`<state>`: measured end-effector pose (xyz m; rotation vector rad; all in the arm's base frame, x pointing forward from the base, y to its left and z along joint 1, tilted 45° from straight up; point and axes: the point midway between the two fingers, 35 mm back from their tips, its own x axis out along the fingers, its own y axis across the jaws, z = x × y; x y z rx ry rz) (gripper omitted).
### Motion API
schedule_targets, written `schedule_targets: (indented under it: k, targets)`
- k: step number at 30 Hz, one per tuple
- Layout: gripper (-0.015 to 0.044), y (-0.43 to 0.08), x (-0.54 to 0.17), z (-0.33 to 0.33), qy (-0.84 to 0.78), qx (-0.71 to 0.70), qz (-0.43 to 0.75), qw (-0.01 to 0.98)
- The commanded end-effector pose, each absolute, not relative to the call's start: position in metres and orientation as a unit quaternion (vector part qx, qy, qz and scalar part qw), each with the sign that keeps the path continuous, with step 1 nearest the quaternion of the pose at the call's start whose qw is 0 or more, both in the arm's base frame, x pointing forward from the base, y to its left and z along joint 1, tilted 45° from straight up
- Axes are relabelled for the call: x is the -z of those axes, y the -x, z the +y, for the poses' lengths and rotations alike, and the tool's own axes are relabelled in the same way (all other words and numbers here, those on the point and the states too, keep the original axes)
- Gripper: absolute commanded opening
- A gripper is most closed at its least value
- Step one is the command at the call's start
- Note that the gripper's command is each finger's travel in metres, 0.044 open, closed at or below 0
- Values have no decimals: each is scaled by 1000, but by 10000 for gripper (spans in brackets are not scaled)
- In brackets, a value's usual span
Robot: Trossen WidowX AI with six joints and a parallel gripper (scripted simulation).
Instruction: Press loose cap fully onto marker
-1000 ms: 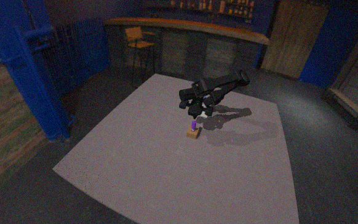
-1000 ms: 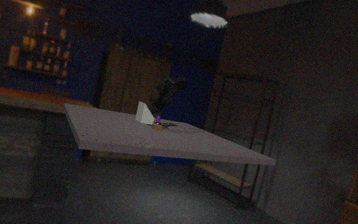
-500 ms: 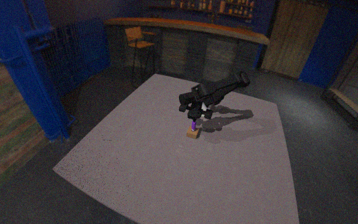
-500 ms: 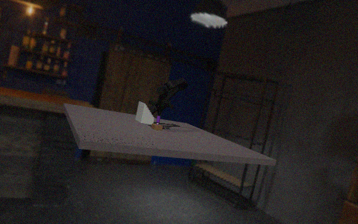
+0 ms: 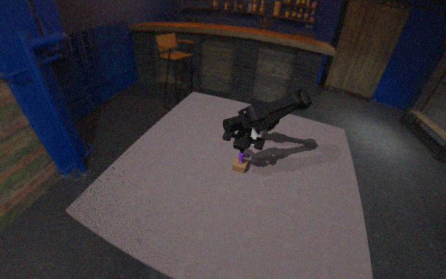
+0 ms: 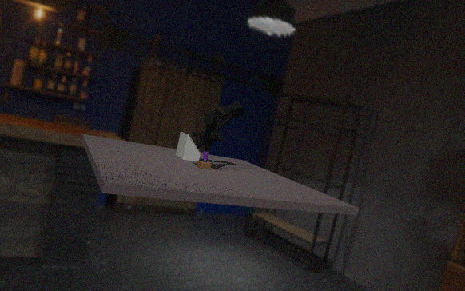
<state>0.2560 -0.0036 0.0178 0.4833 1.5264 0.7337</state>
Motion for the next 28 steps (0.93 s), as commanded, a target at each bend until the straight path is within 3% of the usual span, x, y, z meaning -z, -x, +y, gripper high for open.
schedule_targets:
  k: [1, 10, 26, 28]
  targets:
    - [0, -261, -29, -16, -209, -320, 667, 639]
    - [0, -265, -80, -66, -210, -320, 668, 638]
    - [420, -265, -80, -66, -210, -320, 668, 638]
    - [440, -265, -80, -66, -210, -320, 668, 638]
